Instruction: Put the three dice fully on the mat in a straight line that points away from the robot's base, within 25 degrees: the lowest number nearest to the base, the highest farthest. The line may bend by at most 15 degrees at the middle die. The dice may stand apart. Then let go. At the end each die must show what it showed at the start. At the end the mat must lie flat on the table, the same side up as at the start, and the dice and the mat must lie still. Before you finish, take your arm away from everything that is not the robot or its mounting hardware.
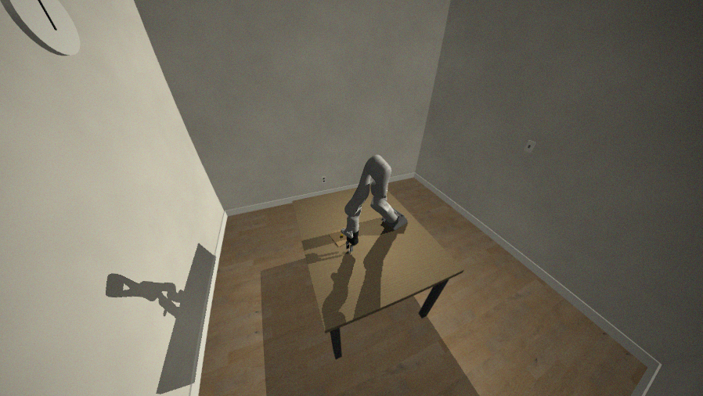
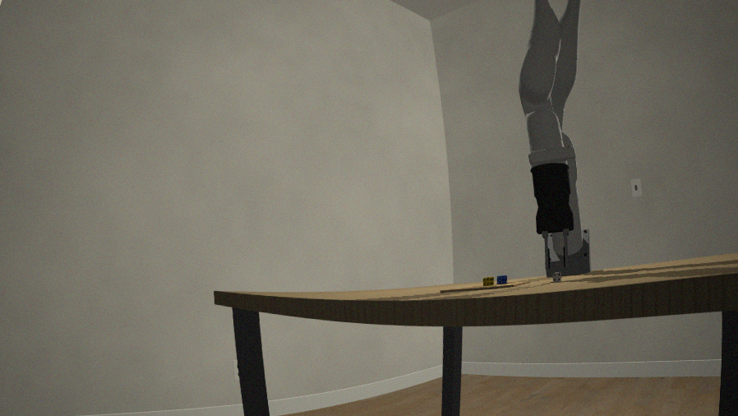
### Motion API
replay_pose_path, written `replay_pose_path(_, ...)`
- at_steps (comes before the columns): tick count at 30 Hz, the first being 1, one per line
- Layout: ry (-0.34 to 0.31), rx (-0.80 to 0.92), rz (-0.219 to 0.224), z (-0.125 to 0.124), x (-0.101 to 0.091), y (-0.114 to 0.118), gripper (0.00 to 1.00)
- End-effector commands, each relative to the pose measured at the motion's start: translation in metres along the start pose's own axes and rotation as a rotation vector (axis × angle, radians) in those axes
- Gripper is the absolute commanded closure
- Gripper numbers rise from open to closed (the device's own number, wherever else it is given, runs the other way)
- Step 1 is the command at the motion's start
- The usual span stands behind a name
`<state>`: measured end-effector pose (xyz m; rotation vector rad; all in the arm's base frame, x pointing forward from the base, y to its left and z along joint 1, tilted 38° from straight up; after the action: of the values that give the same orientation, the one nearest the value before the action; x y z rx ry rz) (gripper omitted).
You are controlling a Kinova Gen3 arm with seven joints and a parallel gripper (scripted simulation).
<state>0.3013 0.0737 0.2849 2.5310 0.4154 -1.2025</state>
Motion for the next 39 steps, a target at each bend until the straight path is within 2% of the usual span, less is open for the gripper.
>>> replay_pose_path(1, 0.000, 0.000, 0.000, -0.0001, -0.0001, 0.0001, 0.36)
replay_pose_path(39, 0.000, 0.000, 0.000, -0.0001, 0.0041, 0.0001, 0.36)
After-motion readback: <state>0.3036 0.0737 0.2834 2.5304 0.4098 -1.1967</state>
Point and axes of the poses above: the point where the finger pads meet when closed, its own x axis out along the fingers, its own y axis across the jaws, z = x × y, the point moved 7 cm from there along -x, back along the fingers, and after that the axes turned 8 degrees about -x, right-handed, at the moved point
